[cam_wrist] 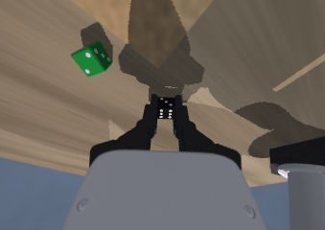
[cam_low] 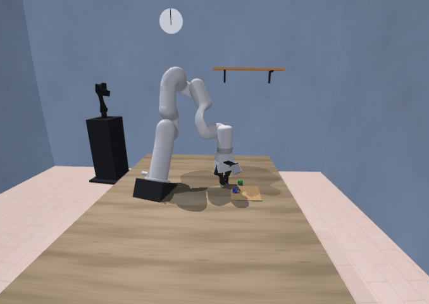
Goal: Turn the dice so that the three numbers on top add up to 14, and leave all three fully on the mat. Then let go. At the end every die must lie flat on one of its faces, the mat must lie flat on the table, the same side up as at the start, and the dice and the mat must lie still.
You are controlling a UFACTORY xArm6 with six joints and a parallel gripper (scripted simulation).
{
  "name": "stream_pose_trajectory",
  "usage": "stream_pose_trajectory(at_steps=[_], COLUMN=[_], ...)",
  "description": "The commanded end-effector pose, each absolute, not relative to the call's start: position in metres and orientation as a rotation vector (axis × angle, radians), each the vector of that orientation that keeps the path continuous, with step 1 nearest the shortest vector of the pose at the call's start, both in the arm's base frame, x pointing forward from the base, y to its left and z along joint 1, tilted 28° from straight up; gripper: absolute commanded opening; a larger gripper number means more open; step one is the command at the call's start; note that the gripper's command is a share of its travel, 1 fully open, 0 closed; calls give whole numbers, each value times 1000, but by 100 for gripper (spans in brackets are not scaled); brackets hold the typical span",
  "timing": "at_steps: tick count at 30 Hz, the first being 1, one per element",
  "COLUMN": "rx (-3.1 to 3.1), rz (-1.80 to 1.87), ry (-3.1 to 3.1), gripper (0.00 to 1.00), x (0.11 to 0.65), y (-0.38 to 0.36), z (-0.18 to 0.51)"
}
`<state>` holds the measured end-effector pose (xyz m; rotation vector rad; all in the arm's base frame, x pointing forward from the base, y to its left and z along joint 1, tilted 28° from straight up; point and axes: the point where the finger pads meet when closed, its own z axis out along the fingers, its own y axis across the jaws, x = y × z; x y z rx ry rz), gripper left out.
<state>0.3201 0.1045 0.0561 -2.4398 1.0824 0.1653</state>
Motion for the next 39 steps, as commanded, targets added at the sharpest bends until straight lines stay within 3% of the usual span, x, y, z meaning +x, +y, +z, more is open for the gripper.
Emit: stream_pose_trajectory(at_steps=[1,28,39], rx=[-2439,-2439,-2439], rz=[162,162,162], ry=[1082,1082,1082], gripper=[15,15,15], x=[321,321,316], y=[104,103,72], z=[57,59,120])
